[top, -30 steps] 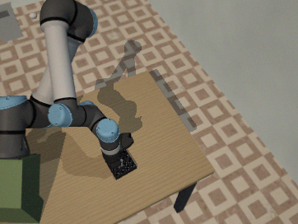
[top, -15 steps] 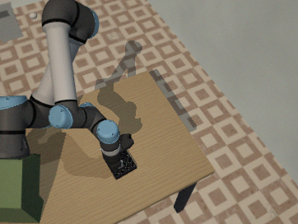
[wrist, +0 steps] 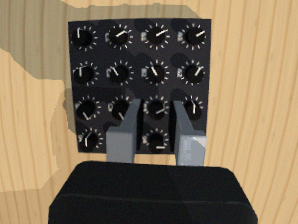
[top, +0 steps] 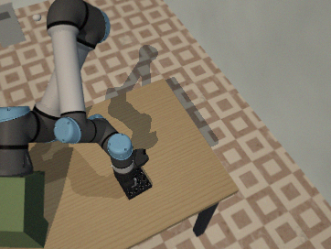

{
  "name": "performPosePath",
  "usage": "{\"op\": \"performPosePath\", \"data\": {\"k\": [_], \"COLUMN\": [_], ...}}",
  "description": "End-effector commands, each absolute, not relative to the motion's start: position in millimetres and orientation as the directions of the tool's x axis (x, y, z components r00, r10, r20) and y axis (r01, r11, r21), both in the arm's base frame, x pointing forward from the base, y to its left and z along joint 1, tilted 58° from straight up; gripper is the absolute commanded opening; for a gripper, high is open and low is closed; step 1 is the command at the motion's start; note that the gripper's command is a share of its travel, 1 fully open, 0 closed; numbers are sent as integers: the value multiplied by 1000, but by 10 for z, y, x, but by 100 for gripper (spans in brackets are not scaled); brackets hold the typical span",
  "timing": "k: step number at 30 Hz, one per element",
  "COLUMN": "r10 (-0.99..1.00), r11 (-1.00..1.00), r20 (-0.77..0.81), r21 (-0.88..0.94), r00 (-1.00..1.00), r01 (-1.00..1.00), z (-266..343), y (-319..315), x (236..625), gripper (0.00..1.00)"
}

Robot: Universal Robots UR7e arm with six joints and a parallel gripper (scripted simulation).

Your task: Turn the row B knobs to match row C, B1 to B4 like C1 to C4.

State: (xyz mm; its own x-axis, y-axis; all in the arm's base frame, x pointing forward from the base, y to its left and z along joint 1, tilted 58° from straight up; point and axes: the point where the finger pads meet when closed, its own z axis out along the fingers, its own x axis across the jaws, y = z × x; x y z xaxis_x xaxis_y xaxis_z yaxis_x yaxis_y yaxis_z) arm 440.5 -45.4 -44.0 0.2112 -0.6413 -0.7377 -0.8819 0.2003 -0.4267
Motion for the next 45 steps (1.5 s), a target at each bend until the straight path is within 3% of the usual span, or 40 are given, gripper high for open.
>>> {"op": "performPosePath", "data": {"k": [1,45], "r10": [-642,-642], "r11": [201,201], "r20": [-737,-737], "r21": [-427,-427], "r00": [211,211], "r01": [-882,-882], "z": [-439,-493], "y": [-460,-383], "x": [4406,4450], "gripper": [46,46]}}
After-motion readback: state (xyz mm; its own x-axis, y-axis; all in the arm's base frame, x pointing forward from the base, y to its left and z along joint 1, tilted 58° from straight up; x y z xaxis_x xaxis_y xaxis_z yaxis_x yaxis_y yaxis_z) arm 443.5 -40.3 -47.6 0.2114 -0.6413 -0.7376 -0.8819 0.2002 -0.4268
